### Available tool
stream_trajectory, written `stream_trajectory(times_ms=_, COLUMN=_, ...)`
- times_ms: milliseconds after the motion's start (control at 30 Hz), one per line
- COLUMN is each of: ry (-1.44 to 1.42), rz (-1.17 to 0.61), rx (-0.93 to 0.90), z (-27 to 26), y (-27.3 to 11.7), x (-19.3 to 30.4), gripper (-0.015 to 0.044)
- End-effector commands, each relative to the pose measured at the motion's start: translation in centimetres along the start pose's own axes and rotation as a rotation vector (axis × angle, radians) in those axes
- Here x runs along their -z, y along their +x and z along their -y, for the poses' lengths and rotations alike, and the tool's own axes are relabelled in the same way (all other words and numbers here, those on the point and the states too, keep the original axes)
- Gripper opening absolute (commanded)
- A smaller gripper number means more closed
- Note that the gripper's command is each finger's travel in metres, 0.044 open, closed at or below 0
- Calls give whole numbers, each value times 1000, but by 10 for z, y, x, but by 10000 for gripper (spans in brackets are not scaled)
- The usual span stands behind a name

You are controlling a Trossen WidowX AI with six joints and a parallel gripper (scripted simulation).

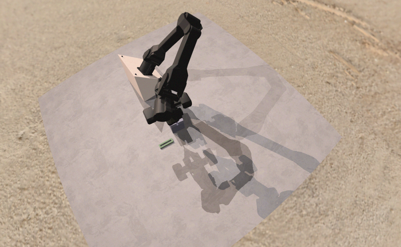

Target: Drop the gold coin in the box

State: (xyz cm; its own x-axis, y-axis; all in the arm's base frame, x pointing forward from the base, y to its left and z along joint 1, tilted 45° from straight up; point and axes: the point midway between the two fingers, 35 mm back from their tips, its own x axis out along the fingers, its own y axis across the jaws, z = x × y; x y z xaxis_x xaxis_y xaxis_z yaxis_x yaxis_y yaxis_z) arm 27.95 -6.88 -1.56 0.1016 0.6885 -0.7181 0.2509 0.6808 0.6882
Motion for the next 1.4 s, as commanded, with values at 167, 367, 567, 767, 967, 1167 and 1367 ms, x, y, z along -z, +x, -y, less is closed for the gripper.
stream_trajectory(times_ms=167, ry=5, rz=-3, rx=-7, z=-16, y=3, x=19, gripper=0)
stream_trajectory(times_ms=367, ry=3, rz=-3, rx=-7, z=-21, y=3, x=25, gripper=4)
stream_trajectory(times_ms=567, ry=-1, rz=-2, rx=-3, z=-19, y=2, x=21, gripper=0)
stream_trajectory(times_ms=767, ry=-1, rz=-2, rx=-3, z=-19, y=2, x=22, gripper=0)
stream_trajectory(times_ms=967, ry=6, rz=-2, rx=-4, z=-22, y=4, x=25, gripper=0)
stream_trajectory(times_ms=1167, ry=13, rz=-2, rx=-4, z=-24, y=6, x=25, gripper=0)
stream_trajectory(times_ms=1367, ry=11, rz=-2, rx=-4, z=-22, y=5, x=26, gripper=0)
